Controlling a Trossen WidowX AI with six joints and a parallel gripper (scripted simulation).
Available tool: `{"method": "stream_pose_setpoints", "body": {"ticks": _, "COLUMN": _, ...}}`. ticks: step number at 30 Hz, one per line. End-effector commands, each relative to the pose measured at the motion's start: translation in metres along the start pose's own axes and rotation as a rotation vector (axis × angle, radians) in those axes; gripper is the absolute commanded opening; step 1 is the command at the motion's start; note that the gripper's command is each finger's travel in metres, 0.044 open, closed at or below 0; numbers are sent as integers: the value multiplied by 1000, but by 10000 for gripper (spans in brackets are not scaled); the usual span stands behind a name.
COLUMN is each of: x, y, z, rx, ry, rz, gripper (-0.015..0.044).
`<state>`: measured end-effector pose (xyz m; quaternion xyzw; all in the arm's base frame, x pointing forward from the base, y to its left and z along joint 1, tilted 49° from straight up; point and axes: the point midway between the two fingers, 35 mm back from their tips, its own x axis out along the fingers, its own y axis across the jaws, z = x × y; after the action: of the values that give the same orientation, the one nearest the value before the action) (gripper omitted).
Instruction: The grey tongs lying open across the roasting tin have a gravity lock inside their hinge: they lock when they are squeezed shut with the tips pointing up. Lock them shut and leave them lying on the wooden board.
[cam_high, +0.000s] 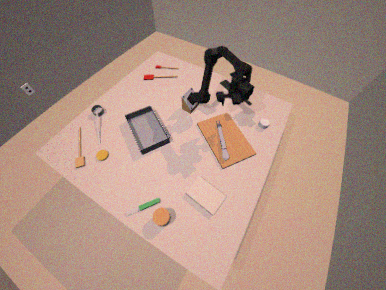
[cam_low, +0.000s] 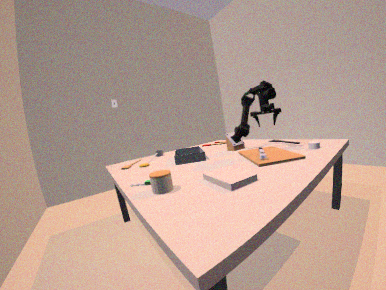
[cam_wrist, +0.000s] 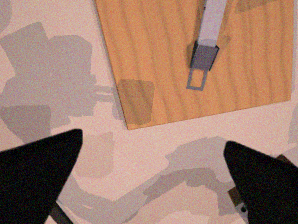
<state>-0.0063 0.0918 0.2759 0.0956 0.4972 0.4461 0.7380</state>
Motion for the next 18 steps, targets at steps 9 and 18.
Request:
{"method": "stream_pose_setpoints", "body": {"ticks": 9, "x": -34, "y": -2, "z": 4, "rx": 13, "ry": 0, "rz": 13, "gripper": 440}}
{"method": "stream_pose_setpoints", "body": {"ticks": 18, "x": -42, "y": -3, "z": 9, "rx": 24, "ry": -7, "rz": 29, "gripper": 440}}
